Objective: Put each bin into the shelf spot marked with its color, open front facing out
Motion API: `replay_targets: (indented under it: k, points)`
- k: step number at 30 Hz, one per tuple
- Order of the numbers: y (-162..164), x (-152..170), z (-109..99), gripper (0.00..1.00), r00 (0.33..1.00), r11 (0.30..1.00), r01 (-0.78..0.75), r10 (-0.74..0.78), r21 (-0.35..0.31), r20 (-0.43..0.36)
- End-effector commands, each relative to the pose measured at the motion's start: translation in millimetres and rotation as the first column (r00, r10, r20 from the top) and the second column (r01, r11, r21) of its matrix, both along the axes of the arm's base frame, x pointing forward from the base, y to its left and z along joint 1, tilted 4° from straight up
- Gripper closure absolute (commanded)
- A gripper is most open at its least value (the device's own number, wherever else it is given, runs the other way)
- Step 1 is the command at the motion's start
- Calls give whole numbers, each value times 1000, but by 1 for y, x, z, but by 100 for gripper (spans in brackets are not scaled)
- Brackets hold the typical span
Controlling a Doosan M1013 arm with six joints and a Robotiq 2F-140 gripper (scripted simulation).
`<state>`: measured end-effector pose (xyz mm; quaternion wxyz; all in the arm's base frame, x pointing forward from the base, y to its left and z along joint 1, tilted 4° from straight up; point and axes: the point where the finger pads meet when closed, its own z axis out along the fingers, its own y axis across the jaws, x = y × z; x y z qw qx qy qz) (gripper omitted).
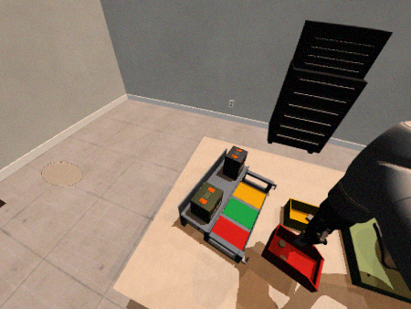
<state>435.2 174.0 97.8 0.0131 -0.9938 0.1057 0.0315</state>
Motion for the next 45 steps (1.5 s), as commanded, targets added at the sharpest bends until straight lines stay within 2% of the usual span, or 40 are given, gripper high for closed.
replay_targets:
  k: [1, 14, 37, 45]
  points:
    - [1, 1, 0, 90, 1000, 1000, -16, 16, 2, 0]
    - [4, 7, 0, 90, 996, 996, -86, 86, 6, 3]
    - [4, 8, 0, 90, 996, 996, -91, 91, 6, 3]
    - [4, 13, -9, 90, 996, 996, -91, 91, 6, 3]
